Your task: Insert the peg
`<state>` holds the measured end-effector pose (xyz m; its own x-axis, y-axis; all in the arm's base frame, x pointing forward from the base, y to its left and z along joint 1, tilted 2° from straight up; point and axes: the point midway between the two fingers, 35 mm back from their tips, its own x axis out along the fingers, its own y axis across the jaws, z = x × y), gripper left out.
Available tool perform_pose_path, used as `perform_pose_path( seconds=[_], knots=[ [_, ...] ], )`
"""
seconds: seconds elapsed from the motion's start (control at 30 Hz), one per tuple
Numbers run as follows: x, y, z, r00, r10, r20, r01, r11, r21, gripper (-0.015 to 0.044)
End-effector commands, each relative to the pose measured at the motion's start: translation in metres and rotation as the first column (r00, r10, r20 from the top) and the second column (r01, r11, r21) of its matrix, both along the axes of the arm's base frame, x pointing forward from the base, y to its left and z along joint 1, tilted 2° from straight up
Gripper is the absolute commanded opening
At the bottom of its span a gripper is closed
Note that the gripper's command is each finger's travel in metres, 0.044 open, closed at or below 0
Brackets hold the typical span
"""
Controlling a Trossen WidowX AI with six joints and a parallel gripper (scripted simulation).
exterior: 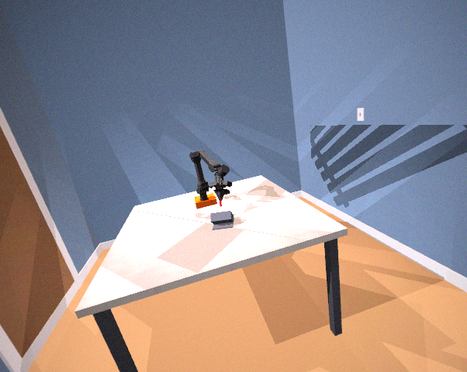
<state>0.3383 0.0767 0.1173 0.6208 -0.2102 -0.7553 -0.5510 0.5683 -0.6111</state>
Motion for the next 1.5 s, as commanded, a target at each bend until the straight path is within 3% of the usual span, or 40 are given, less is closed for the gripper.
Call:
perform_pose_path(
  seconds=[0.0,1.47],
  knots=[
    [0.002,0.000,-0.008,1.000,0.014,-0.005,-0.014,1.000,-0.008,0.0000],
    [0.025,-0.003,-0.035,1.000,0.020,0.020,-0.020,1.000,-0.009,0.0000]
  ],
)
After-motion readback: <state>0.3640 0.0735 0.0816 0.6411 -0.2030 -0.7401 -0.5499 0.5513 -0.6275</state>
